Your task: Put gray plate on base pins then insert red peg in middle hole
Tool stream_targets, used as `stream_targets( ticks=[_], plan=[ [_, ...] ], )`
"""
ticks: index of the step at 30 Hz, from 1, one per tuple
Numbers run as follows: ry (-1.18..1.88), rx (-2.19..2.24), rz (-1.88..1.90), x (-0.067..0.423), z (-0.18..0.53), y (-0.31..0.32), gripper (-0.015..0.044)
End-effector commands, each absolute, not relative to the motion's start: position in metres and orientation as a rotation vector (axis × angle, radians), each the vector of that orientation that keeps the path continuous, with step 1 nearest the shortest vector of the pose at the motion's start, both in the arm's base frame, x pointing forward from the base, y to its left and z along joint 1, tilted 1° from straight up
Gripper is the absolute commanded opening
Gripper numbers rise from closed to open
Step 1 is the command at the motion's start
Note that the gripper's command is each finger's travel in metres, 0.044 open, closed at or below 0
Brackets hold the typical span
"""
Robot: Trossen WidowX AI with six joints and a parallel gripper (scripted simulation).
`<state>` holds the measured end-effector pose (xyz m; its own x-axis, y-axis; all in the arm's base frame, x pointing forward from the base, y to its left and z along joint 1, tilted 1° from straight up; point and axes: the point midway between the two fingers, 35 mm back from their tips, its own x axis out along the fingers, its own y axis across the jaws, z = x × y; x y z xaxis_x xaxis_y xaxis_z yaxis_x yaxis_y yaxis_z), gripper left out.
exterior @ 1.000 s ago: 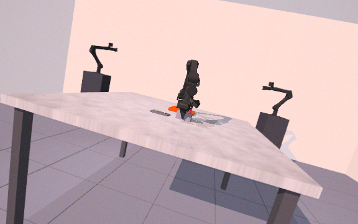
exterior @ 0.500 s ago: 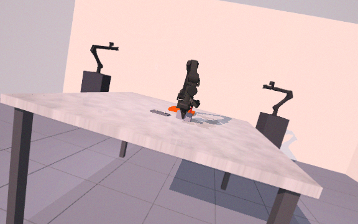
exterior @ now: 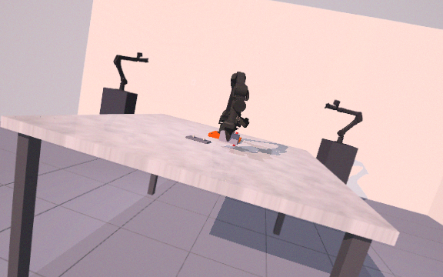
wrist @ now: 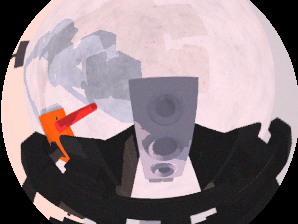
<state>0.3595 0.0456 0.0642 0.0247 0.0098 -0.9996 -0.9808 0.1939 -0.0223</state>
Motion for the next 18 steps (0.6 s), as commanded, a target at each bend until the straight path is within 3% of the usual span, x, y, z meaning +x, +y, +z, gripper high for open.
stream_targets(
  ticks=[1,18],
  plan=[
    [1.263,-1.067,1.053,0.362,0.08,0.046,0.0],
    [1.263,-1.067,1.053,0.361,0.134,0.044,0.0]
  ],
)
